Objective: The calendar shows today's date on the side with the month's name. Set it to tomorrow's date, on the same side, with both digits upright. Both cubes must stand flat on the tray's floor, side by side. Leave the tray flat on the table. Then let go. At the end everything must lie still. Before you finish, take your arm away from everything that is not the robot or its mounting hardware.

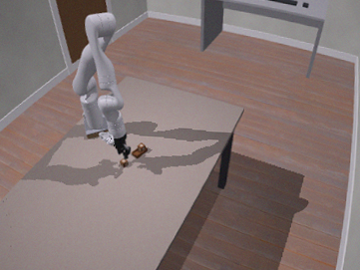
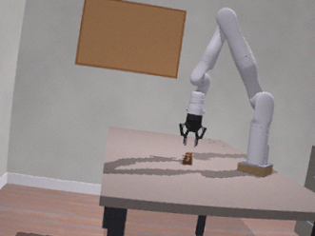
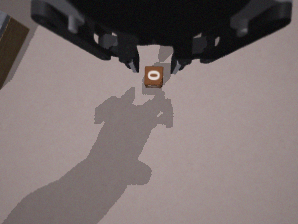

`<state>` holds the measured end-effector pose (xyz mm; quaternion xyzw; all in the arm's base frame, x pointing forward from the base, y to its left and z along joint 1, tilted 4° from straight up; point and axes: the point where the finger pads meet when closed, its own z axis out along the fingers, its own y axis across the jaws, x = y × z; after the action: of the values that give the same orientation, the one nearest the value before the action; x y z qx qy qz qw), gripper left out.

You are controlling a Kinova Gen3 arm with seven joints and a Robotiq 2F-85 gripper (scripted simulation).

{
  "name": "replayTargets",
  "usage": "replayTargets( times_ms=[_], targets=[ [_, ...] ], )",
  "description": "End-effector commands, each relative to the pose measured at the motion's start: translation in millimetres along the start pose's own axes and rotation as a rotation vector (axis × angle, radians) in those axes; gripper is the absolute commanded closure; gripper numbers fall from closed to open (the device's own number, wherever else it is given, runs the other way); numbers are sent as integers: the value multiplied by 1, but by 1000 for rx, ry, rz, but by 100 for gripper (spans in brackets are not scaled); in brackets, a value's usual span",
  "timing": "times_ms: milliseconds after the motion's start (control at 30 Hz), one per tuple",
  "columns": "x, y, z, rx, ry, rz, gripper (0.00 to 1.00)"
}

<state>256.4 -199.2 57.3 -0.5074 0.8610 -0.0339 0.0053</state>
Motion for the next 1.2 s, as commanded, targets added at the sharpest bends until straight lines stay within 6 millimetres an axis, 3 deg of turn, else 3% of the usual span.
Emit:
replayTargets(
  times_ms=[0, 467, 1167],
  targets=[
    [3, 2, 4, -7, 2, 8, 54],
    [3, 2, 21, -7, 2, 8, 54],
    [3, 2, 24, -7, 2, 8, 54]
  ],
)
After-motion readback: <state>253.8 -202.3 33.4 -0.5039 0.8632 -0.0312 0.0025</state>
